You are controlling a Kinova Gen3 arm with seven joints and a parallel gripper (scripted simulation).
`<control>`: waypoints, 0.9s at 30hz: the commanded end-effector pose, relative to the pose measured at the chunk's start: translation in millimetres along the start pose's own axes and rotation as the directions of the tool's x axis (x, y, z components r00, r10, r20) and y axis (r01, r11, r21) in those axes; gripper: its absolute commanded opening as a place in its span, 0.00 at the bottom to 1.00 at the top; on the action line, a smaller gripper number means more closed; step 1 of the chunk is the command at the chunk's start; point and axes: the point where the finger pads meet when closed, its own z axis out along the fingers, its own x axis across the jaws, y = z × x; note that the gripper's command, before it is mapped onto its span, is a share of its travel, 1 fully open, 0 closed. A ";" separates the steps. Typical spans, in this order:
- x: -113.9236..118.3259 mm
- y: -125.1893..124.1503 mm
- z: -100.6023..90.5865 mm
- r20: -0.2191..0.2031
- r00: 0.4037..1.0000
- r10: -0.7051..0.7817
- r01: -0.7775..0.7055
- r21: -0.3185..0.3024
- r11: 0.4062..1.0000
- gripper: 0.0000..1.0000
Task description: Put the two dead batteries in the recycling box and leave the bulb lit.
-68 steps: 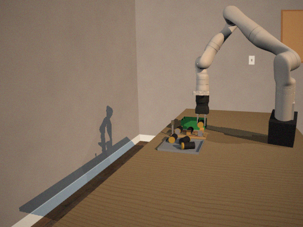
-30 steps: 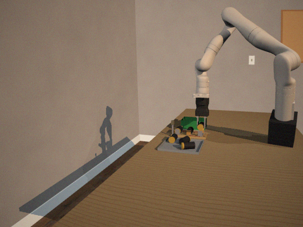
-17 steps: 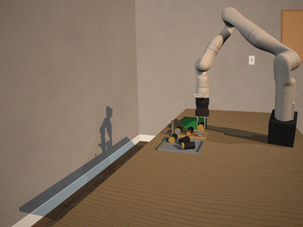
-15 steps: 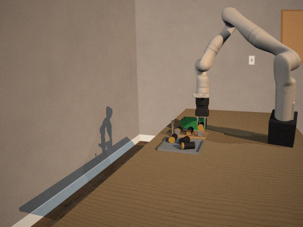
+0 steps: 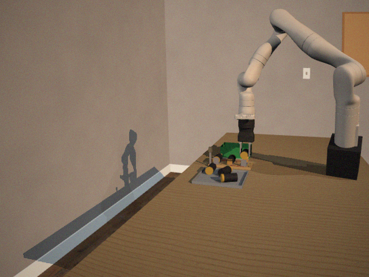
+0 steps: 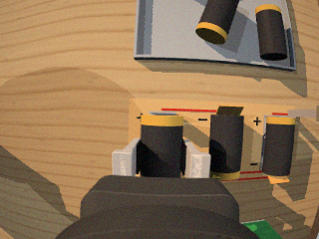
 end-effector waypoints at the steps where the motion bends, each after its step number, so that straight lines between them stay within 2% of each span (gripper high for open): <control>1: 0.6 0.3 -0.5 -0.002 1.000 0.000 0.000 -0.001 1.000 0.57; 11: 0.6 0.3 6.4 -0.002 1.000 0.000 0.000 -0.001 1.000 0.57; 27: 0.6 0.3 29.3 -0.002 1.000 0.000 0.000 -0.001 1.000 0.57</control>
